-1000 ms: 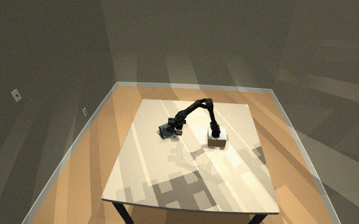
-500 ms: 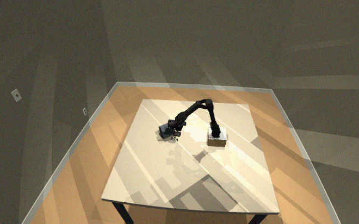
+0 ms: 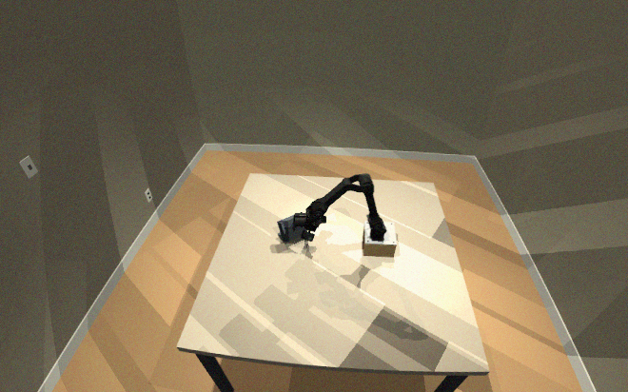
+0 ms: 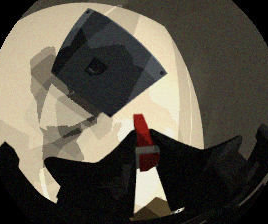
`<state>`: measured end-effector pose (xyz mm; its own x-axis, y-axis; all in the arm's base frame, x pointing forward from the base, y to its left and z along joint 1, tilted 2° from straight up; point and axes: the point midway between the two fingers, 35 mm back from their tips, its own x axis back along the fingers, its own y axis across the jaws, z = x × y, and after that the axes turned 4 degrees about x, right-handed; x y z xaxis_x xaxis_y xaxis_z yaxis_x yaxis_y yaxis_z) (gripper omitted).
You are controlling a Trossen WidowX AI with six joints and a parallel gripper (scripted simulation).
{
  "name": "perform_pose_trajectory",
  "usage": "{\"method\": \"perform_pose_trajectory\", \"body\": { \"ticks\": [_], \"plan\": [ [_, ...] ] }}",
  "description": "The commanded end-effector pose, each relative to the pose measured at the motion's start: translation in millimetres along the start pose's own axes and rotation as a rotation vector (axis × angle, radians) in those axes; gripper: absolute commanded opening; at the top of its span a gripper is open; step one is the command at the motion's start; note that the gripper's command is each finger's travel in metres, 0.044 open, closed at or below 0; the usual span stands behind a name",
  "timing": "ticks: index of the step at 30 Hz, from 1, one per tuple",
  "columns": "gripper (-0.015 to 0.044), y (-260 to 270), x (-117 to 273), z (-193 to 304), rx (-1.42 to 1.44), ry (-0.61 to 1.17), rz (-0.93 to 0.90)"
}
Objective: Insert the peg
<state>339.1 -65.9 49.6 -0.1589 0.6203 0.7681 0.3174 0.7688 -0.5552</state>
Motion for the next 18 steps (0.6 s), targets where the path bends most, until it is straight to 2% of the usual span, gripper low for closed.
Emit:
{"method": "perform_pose_trajectory", "body": {
  "ticks": [1, 18],
  "plan": [
    [0.0, 3, 2, -1, -0.029, -0.014, 0.011],
    [0.0, 14, 12, -3, -0.159, -0.079, 0.036]
  ]
}}
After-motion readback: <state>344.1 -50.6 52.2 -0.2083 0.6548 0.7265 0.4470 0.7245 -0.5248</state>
